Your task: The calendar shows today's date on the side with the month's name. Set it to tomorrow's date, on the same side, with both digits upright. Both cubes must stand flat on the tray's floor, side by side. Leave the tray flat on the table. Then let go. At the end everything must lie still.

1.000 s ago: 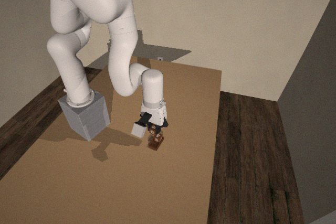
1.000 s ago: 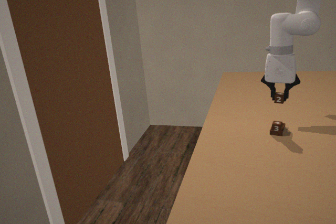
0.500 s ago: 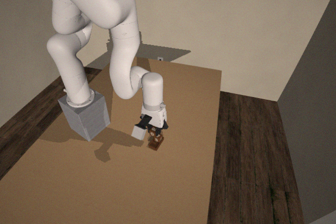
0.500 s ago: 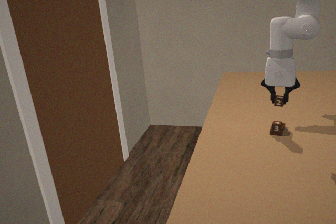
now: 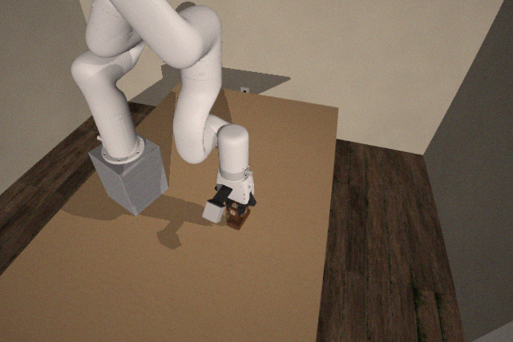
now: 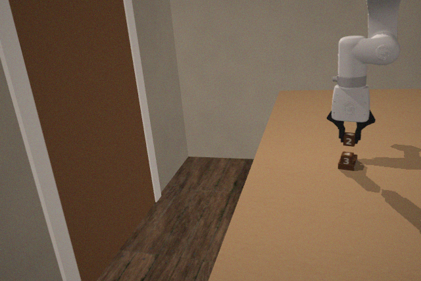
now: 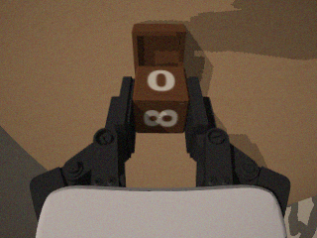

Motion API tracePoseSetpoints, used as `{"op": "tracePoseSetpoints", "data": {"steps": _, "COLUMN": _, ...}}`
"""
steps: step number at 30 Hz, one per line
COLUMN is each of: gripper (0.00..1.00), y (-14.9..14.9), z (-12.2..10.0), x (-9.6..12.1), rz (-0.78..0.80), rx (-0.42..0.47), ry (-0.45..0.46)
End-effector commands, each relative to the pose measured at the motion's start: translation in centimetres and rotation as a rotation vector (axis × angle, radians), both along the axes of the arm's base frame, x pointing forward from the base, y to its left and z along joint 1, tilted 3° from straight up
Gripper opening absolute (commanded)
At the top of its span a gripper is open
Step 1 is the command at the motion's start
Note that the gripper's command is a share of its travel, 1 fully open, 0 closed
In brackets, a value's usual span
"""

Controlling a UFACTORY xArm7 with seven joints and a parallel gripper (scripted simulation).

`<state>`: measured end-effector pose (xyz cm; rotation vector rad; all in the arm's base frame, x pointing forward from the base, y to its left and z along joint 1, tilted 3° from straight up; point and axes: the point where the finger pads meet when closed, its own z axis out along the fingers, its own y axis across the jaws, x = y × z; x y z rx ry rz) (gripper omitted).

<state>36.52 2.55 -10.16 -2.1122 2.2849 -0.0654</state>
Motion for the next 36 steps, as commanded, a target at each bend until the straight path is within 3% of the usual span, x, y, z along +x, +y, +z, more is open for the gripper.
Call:
{"op": "tracePoseSetpoints", "data": {"steps": 1, "gripper": 0.29, "y": 0.00, "z": -0.59, "x": 0.22, "rz": 0.000, "rx": 0.000, "ry": -0.004}}
{"op": "tracePoseSetpoints", "data": {"steps": 36, "gripper": 0.29, "y": 0.00, "z": -1.09, "x": 0.25, "rz": 0.000, "rx": 0.000, "ry": -0.004}}
